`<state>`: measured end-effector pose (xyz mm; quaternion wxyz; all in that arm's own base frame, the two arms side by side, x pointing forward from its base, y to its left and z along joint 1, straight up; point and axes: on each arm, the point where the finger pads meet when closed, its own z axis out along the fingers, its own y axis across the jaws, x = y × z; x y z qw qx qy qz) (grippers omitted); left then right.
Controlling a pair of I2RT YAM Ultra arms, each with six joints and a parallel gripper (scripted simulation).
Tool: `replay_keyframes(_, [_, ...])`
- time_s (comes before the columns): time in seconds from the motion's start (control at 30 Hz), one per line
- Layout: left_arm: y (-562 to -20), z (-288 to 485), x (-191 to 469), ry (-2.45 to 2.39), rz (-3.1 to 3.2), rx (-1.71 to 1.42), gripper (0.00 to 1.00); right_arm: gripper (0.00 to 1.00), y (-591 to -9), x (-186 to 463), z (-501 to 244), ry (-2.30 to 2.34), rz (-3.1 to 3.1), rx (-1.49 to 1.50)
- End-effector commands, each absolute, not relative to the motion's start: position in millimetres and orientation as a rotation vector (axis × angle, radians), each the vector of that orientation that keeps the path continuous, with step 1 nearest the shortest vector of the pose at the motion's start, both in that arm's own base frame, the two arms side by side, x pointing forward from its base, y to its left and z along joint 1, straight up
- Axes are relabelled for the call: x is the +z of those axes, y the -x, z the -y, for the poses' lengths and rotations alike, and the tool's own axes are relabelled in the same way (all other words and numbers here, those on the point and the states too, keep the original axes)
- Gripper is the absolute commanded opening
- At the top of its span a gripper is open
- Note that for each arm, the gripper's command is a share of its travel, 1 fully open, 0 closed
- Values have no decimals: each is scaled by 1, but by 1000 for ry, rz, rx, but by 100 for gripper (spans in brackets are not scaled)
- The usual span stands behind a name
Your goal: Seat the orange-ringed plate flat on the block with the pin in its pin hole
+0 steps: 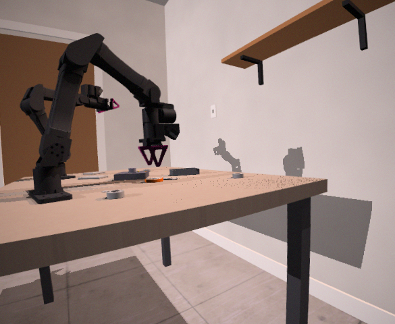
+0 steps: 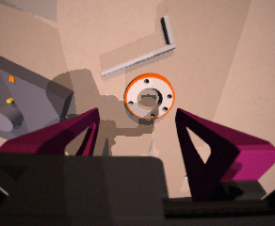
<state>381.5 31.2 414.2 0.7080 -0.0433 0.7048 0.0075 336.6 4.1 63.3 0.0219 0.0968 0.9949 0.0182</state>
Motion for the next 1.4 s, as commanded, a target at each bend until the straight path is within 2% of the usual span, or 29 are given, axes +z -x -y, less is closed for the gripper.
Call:
replay_keyframes(0.0, [-373, -8, 425, -5, -1501, 68, 100, 80, -334, 73, 12, -413, -3091, -24])
replay_keyframes(0.13, [-368, -3, 443, 5, -1467, 31, 100, 80, -343, 82, 8, -375, -3045, 9])
replay_keyframes(0.27, [-374, -5, 410, 14, -1541, 10, 100, 80, -346, 74, 10, -379, -3054, 0])
replay_keyframes(0.3, [-371, -5, 428, 14, -1509, 9, 100, 80, -346, 74, 9, -373, -3055, 0])
replay_keyframes(0.5, [-380, 1, 423, -1, -1531, -8, 100, 80, -346, 77, 8, -372, -3045, 0])
replay_keyframes(0.73, [-388, -2, 411, 4, -1563, -5, 100, 80, -322, 58, 9, -391, -3119, -16])
replay_keyframes(0.83, [-377, -2, 423, 3, -1529, -4, 100, 80, -341, 74, 10, -380, -3057, -6])
replay_keyframes(1.13, [-377, -2, 425, 5, -1522, -3, 100, 80, -341, 74, 10, -380, -3057, -6])
replay_keyframes(1.17, [-377, -2, 425, 5, -1522, -3, 100, 80, -317, 54, 9, -394, -3143, -22])
replay_keyframes(1.2, [-377, -2, 425, 5, -1522, -3, 100, 80, -343, 83, 10, -381, -3023, -2])
replay_keyframes(1.27, [-377, -2, 425, 5, -1522, -3, 100, 80, -343, 76, 10, -377, -3050, -6])
replay_keyframes(1.3, [-377, -2, 425, 5, -1522, -3, 100, 80, -321, 43, 9, -388, -3146, -21])
replay_keyframes(1.37, [-377, -2, 425, 5, -1522, -3, 100, 80, -328, 46, 9, -385, -3120, -16])
